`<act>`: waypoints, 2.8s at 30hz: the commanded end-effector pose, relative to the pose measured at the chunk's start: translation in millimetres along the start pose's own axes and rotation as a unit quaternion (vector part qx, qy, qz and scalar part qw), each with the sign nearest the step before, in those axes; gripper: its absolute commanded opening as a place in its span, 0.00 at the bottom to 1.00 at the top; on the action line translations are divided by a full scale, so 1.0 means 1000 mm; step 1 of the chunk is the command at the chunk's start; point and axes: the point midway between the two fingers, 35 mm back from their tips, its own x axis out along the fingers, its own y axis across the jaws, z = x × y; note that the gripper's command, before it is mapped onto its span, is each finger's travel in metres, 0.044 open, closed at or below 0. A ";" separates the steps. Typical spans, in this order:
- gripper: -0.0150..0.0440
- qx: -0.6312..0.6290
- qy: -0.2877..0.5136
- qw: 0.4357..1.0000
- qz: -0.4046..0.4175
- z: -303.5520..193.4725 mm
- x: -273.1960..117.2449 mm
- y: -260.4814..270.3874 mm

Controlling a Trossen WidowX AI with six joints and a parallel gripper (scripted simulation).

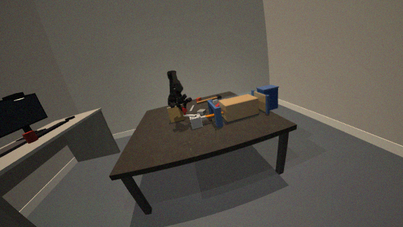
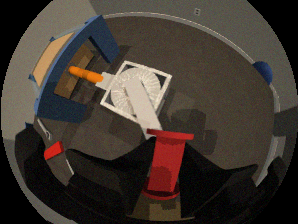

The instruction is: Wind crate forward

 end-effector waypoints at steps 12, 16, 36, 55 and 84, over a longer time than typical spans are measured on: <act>0.25 -0.002 -0.004 1.000 -0.016 0.019 0.009 -0.022; 0.25 -0.002 -0.005 1.000 -0.016 0.023 0.011 -0.026; 0.25 -0.002 -0.006 1.000 -0.016 0.047 0.021 -0.039; 0.25 -0.003 -0.008 1.000 -0.016 0.087 0.038 -0.042; 0.25 -0.004 -0.010 1.000 -0.015 0.124 0.054 -0.028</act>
